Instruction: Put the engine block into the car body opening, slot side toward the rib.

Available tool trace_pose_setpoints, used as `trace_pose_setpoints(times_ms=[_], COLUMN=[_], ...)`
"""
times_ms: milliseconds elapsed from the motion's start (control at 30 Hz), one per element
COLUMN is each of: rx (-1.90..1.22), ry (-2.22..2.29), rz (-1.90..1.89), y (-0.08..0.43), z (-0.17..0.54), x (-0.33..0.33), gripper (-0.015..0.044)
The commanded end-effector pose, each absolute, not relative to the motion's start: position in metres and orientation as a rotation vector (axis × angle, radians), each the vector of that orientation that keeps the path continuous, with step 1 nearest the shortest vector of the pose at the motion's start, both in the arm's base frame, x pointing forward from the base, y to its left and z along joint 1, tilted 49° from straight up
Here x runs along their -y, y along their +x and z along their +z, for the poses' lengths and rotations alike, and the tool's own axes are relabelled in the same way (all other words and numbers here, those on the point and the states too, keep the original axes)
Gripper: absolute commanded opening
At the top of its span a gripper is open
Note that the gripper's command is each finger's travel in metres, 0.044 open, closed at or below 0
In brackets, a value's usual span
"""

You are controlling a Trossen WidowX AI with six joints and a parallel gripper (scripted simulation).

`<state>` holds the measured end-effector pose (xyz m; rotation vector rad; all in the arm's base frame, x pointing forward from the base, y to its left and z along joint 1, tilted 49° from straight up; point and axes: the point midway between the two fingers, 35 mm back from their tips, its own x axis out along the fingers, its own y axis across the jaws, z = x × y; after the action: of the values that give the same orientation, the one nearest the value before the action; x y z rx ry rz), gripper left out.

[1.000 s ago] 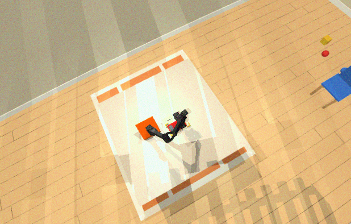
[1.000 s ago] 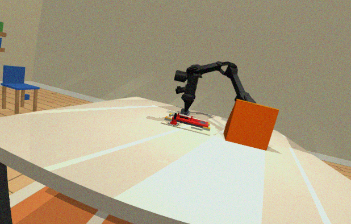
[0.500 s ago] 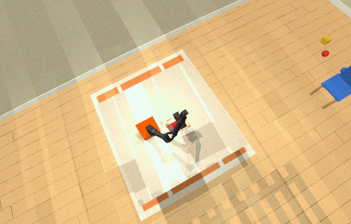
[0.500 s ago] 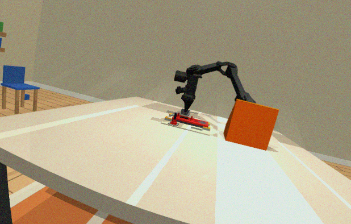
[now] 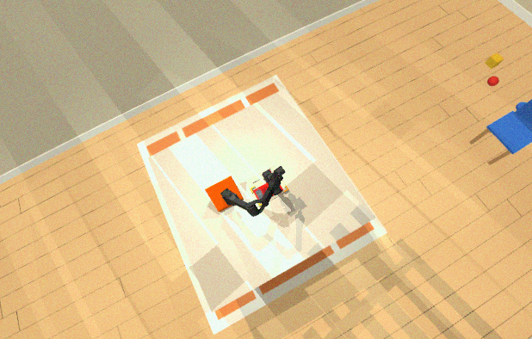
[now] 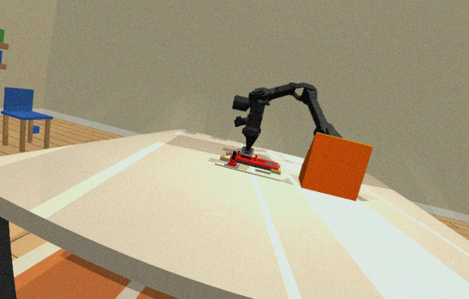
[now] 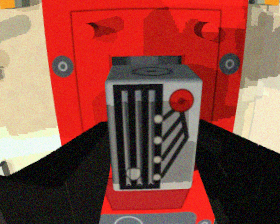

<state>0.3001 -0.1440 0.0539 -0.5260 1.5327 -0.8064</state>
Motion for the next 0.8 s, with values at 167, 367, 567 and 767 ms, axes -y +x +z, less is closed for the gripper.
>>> trace_pose_setpoints(times_ms=[167, 367, 567, 767], rx=[-1.532, -1.532, -1.532, -1.532], ry=[-0.532, -0.532, -0.532, -0.532], rz=[-0.807, -0.807, -0.807, -0.807], y=[0.2998, 0.2995, 0.2993, 0.2990], z=[0.0524, 0.0511, 0.0498, 0.0486], x=[0.1466, 0.1480, 0.1494, 0.1508], gripper=[0.0158, 0.0158, 0.0158, 0.0158])
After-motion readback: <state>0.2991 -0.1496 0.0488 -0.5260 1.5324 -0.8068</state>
